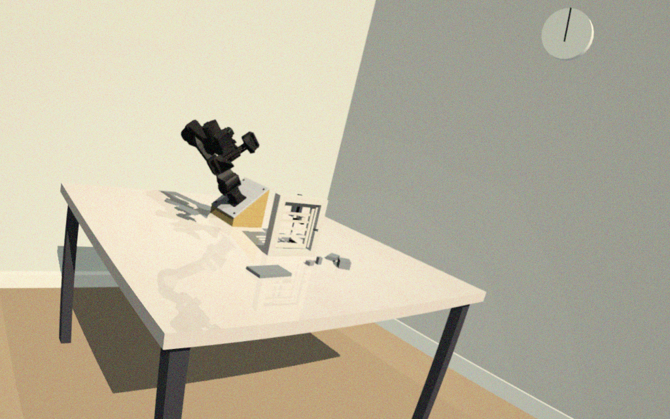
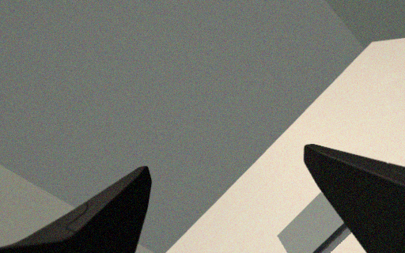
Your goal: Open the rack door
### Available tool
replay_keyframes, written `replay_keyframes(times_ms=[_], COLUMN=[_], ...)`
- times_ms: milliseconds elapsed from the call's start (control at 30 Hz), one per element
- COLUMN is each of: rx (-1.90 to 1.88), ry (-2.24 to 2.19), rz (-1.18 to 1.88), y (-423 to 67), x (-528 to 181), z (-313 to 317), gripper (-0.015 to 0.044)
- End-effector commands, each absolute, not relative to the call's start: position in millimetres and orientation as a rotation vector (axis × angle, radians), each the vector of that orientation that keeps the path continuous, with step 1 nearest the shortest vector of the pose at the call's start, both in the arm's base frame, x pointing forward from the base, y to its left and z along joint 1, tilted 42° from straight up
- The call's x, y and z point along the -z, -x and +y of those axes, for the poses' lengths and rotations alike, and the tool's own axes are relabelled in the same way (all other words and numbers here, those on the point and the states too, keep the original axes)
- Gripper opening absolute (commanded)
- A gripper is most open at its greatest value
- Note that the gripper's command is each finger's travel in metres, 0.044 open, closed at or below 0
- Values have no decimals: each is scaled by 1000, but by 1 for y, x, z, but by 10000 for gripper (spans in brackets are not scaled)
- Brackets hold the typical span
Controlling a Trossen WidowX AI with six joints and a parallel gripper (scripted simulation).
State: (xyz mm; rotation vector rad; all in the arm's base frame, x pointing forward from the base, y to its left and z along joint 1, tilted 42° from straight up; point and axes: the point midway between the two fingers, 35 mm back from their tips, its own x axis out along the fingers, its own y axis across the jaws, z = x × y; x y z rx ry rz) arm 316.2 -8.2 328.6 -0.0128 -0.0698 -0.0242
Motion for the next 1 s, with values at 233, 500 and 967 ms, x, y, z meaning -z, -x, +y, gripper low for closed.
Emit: replay_keyframes(times_ms=[233,500,967], rx=[16,-17,34], ry=[-64,-130,-154], rz=[103,326,654], y=[-339,-356,-368], x=[-304,-264,-207], z=[5,39,80], gripper=[298,298,298])
